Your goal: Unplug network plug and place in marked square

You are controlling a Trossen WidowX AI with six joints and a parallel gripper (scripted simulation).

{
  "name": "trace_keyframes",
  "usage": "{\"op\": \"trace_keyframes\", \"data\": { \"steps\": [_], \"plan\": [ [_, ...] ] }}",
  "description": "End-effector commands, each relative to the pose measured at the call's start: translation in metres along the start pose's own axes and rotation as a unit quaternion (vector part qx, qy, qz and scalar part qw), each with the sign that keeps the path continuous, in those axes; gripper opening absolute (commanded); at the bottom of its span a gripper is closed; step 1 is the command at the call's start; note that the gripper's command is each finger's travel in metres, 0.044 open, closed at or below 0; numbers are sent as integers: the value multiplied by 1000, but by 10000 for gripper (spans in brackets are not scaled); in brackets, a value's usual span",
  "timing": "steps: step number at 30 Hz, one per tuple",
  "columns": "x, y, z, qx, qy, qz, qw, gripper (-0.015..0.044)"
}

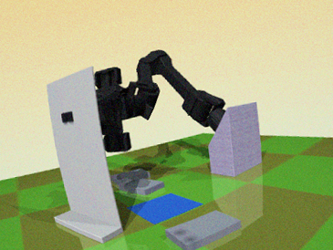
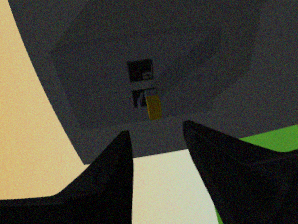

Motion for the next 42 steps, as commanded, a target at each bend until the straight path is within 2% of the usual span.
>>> {"op": "trace_keyframes", "data": {
  "steps": [1,24,42],
  "plan": [
    [3,0,-6,0,-2,-1,1000,156],
    [7,-1,-32,1,-3,-1,1000,156],
    [7,-1,-32,1,-3,-1,1000,36]
  ]
}}
Point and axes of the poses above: the point midway between the two fingers, 35 mm back from their tips, its own z axis back along the fingers, its own y axis across the jaws, x = y × z, the point moved 7 cm from there along z, back along the fingers, and after that the axes turned 1 degree about -z, right-handed, at the moved point
